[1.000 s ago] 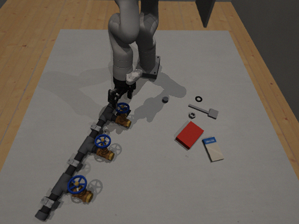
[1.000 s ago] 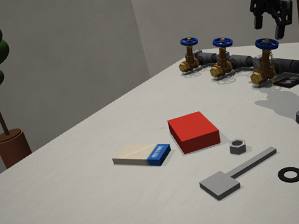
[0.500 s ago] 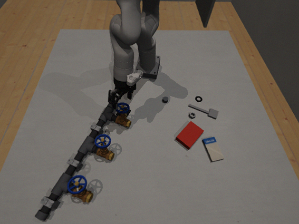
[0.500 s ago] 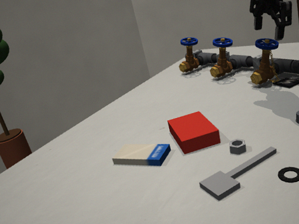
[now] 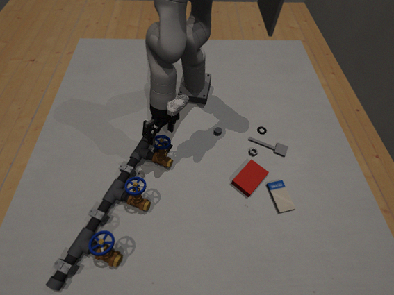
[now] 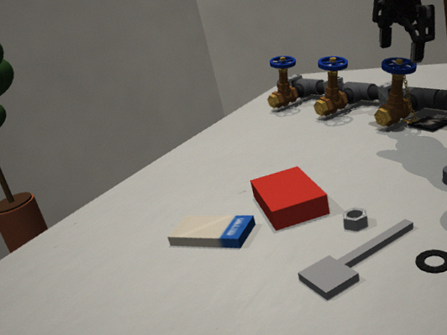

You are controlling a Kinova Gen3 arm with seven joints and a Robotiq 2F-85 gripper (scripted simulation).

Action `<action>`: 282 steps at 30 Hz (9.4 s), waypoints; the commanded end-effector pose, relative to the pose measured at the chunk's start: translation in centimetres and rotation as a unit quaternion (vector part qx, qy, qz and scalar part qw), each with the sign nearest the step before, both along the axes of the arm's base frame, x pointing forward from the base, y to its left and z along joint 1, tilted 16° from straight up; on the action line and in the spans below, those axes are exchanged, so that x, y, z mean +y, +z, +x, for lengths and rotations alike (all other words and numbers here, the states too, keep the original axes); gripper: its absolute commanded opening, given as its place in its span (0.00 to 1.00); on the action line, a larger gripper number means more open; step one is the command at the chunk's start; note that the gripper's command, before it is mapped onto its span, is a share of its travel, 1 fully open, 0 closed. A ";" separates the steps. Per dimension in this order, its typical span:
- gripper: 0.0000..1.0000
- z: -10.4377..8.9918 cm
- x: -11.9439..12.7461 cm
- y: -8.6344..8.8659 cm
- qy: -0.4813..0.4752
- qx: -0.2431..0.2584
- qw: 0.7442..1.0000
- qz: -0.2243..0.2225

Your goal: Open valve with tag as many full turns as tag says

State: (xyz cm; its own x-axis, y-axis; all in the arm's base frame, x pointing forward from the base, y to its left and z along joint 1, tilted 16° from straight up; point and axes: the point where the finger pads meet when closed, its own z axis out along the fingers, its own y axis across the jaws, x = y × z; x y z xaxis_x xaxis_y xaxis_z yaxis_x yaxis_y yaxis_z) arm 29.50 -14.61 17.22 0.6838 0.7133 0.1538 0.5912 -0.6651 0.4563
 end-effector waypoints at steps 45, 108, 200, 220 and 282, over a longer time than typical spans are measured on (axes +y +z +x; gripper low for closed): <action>1.00 0.7 -0.3 -1.3 0.008 -0.011 1.000 0.009; 1.00 1.3 -0.6 -2.4 0.008 -0.011 1.000 0.009; 0.71 1.3 -0.6 -2.4 0.232 0.043 0.966 -0.104; 0.71 1.3 -0.6 -2.4 0.475 0.103 0.844 -0.228; 0.71 1.3 -0.6 -2.4 0.864 0.205 0.159 -0.432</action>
